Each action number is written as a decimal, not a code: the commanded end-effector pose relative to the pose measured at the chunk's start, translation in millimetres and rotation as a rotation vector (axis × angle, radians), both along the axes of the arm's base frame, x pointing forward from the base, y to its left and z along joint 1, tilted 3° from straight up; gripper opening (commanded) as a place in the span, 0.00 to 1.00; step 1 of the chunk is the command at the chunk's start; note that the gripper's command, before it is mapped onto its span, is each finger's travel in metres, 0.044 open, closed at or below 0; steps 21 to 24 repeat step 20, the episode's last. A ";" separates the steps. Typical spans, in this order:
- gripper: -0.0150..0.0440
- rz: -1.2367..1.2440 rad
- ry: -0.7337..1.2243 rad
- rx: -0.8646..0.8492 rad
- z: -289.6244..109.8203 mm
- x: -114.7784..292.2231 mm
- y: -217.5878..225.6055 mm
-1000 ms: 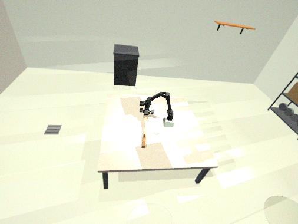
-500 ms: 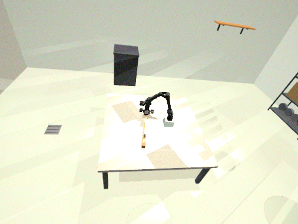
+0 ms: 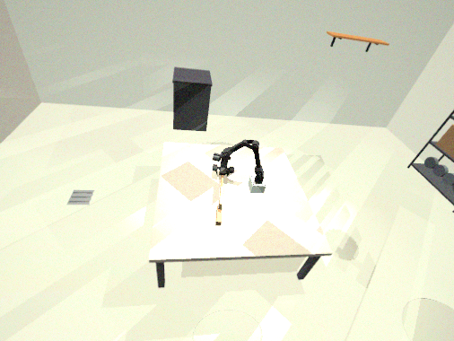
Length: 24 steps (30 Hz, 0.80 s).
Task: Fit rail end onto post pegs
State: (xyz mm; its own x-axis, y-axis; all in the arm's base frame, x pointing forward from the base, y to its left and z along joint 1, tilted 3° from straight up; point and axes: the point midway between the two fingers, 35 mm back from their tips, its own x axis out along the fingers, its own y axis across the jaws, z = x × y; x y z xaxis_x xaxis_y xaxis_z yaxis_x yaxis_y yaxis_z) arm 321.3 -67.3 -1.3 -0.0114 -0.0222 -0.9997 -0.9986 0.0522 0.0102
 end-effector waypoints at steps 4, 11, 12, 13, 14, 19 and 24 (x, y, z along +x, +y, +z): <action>1.00 0.001 -0.001 0.000 14.6 1.7 15.5; 1.00 0.002 -0.002 0.001 29.4 2.0 31.2; 1.00 0.002 -0.002 0.001 29.4 2.0 31.2; 1.00 0.002 -0.002 0.001 29.4 2.0 31.2; 1.00 0.002 -0.002 0.001 29.4 2.0 31.2; 1.00 0.002 -0.002 0.001 29.4 2.0 31.2; 1.00 0.002 -0.002 0.001 29.4 2.0 31.2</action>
